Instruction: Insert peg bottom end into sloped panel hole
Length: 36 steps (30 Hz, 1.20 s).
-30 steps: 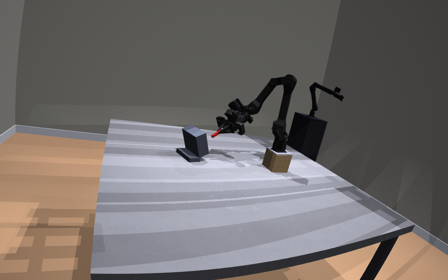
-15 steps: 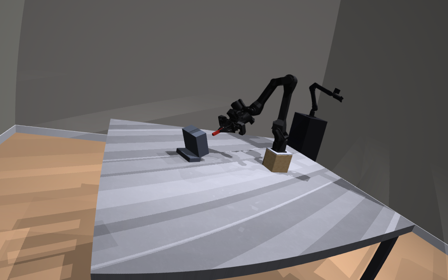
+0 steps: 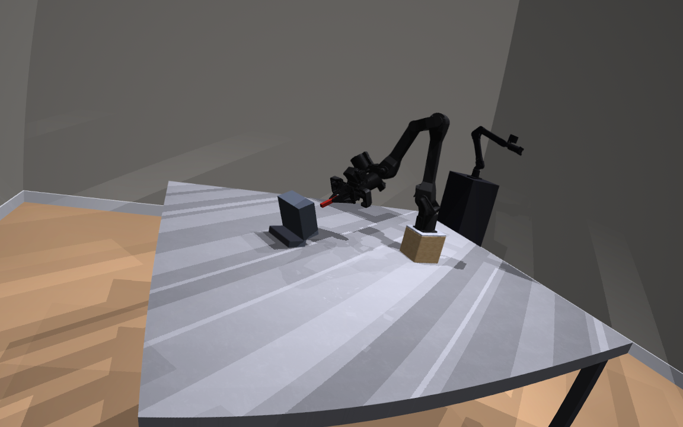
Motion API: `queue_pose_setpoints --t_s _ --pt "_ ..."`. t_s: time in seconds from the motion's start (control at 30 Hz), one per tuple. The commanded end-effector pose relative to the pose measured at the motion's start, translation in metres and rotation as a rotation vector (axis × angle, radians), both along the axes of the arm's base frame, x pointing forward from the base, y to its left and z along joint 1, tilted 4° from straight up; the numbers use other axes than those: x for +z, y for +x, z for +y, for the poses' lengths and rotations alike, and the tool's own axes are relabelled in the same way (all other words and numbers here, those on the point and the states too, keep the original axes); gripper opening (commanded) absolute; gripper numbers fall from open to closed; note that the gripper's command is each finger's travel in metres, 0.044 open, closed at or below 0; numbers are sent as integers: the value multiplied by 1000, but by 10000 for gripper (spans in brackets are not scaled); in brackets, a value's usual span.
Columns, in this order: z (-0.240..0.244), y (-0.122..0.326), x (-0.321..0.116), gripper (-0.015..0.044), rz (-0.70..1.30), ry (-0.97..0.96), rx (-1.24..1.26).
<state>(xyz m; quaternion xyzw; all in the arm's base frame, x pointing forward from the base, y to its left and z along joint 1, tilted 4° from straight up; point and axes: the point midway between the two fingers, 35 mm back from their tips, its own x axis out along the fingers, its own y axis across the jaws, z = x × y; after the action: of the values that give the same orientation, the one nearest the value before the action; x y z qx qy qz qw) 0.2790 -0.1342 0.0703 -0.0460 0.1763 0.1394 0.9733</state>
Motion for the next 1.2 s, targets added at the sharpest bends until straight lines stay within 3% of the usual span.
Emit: queue_pose_setpoints --t_s 0.0,1.17 --pt "2 2 -4 0 7 8 -5" --pt "7 26 -10 0 -43 -5 -21"
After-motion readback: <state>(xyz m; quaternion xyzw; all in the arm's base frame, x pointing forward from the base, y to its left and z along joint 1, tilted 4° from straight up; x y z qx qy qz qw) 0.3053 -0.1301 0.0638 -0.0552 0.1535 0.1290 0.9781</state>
